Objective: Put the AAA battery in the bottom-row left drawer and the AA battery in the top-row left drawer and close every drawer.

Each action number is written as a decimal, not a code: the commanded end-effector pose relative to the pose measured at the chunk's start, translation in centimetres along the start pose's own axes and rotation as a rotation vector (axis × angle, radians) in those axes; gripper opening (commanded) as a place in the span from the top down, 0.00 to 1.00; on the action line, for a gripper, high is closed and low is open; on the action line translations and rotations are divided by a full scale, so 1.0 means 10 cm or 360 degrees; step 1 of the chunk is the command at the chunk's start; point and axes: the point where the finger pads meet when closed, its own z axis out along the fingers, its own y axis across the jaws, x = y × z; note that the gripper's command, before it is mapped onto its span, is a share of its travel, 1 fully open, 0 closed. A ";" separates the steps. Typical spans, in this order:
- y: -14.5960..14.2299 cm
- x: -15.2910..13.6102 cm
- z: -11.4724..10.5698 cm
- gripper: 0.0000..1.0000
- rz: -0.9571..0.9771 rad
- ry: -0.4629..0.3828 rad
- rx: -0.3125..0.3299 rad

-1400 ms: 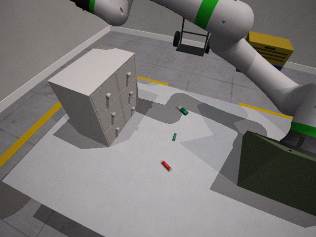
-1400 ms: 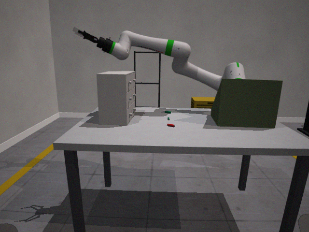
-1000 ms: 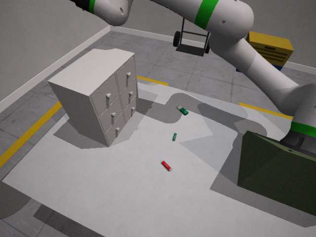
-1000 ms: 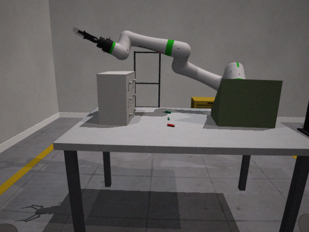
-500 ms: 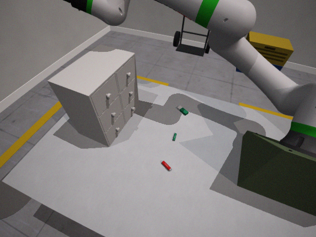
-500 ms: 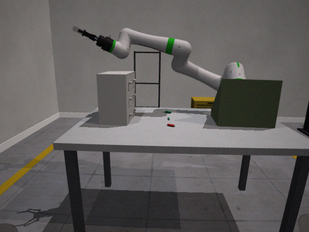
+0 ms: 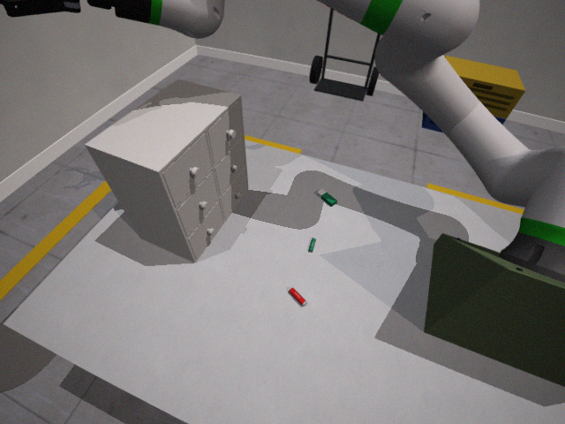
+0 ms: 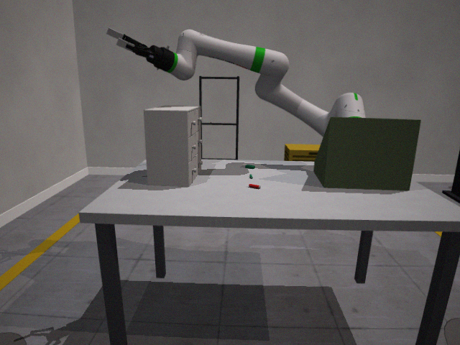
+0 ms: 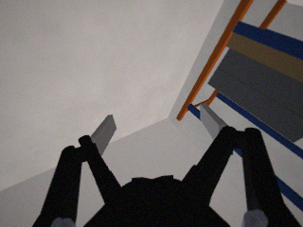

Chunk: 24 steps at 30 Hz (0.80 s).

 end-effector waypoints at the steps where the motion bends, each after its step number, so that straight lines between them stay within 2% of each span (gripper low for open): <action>1: 0.58 -0.21 0.00 0.00 -0.0093 0.0013 -0.0193; 2: 0.58 -0.21 0.00 0.00 -0.0093 0.0013 -0.0193; 3: 0.95 -0.29 -0.01 0.00 -0.0204 0.0015 -0.0405; 5: 1.14 -0.34 -0.02 0.00 -0.0204 0.0015 -0.0405; 9: 1.16 -0.35 -0.02 0.00 -0.0204 0.0015 -0.0405; 10: 1.68 -0.46 -0.10 0.00 -0.0324 0.0019 -0.0634; 14: 1.75 -0.48 -0.11 0.00 -0.0324 0.0019 -0.0634; 15: 2.16 -0.54 -0.24 0.00 -0.0451 0.0024 -0.0874; 17: 2.33 -0.58 -0.29 0.00 -0.0451 0.0024 -0.0874; 19: 2.33 -0.58 -0.29 0.00 -0.0451 0.0024 -0.0874; 20: 2.66 -0.61 -0.46 0.00 -0.0583 0.0032 -0.1123; 22: 2.84 -0.65 -0.54 0.00 -0.0583 0.0032 -0.1123; 24: 2.88 -0.65 -0.56 0.00 -0.0583 0.0032 -0.1123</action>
